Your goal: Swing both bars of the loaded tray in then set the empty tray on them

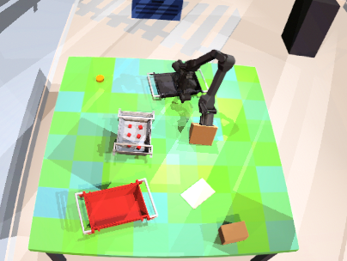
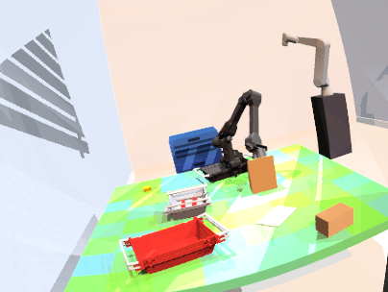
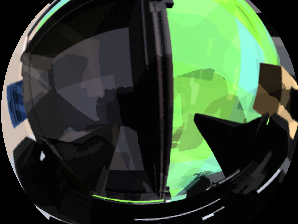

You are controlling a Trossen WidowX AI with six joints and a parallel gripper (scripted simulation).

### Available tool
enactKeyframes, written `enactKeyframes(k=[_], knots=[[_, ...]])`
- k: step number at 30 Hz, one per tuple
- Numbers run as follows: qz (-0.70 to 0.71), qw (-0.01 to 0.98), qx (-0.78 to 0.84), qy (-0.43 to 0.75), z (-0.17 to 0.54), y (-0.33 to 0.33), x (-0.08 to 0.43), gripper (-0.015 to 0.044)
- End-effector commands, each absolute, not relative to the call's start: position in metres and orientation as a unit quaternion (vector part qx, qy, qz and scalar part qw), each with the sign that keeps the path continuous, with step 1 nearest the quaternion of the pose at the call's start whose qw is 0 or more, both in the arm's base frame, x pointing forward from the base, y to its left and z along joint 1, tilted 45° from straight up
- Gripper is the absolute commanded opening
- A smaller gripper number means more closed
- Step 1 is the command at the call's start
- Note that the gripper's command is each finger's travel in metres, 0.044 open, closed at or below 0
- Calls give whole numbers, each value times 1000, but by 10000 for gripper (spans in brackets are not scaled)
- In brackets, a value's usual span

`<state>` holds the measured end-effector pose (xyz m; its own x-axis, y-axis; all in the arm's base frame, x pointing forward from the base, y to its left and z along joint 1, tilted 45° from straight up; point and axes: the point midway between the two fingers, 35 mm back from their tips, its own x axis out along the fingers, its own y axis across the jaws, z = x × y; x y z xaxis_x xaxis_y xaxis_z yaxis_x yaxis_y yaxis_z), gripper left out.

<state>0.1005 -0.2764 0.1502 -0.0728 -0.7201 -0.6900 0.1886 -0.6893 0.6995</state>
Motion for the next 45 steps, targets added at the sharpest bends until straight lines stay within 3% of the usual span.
enactKeyframes(k=[1,13,45], knots=[[-698,327,599,-219,148,-278,101,425],[-698,327,599,-219,148,-278,101,249],[-698,327,599,-219,148,-278,101,36]])
